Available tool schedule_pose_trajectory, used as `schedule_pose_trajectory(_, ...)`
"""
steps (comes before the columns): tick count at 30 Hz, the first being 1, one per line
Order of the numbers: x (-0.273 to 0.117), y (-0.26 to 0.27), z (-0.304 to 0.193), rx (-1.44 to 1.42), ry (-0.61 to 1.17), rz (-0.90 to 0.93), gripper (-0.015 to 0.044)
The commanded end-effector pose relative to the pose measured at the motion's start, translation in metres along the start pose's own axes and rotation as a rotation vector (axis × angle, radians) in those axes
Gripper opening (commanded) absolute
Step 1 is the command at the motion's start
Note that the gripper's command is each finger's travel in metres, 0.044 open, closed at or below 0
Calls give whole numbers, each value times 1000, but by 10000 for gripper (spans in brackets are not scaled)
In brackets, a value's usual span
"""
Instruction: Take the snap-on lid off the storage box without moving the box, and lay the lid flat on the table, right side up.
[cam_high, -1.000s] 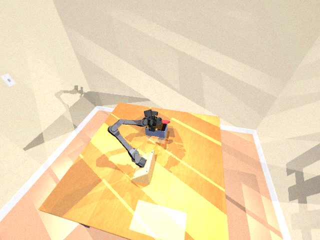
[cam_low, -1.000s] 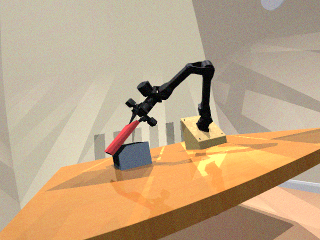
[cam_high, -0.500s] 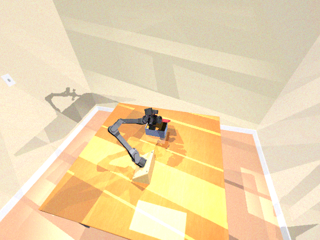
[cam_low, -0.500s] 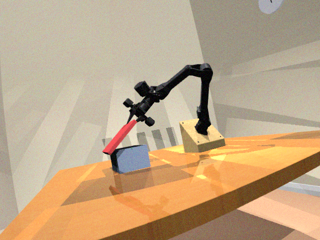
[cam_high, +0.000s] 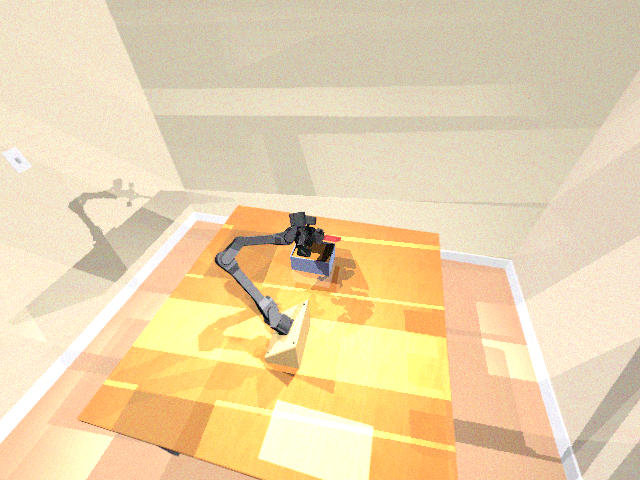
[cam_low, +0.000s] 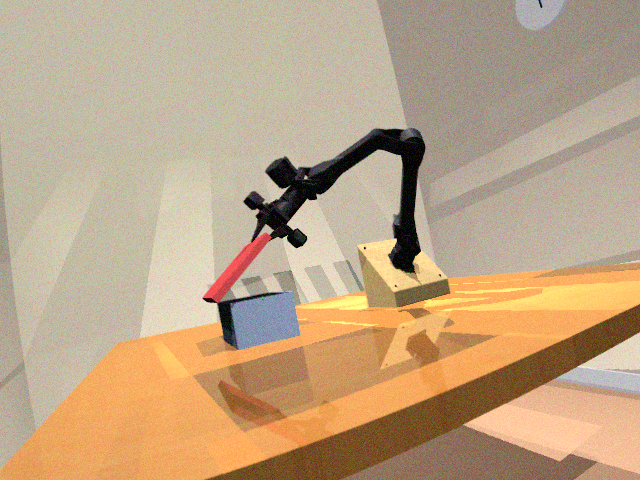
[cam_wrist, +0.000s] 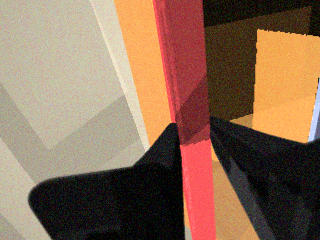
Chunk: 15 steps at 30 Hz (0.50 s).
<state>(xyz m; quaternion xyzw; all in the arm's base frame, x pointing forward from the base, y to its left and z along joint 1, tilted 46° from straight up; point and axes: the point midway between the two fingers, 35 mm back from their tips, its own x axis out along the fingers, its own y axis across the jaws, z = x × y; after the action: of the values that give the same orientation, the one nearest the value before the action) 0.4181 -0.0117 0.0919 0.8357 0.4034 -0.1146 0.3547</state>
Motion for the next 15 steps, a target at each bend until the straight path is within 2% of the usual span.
schedule_pose_trajectory(1, -5, 10, -2, -16, 2, 14, 0)
schedule_pose_trajectory(15, -7, 6, -13, -16, 3, 14, 0)
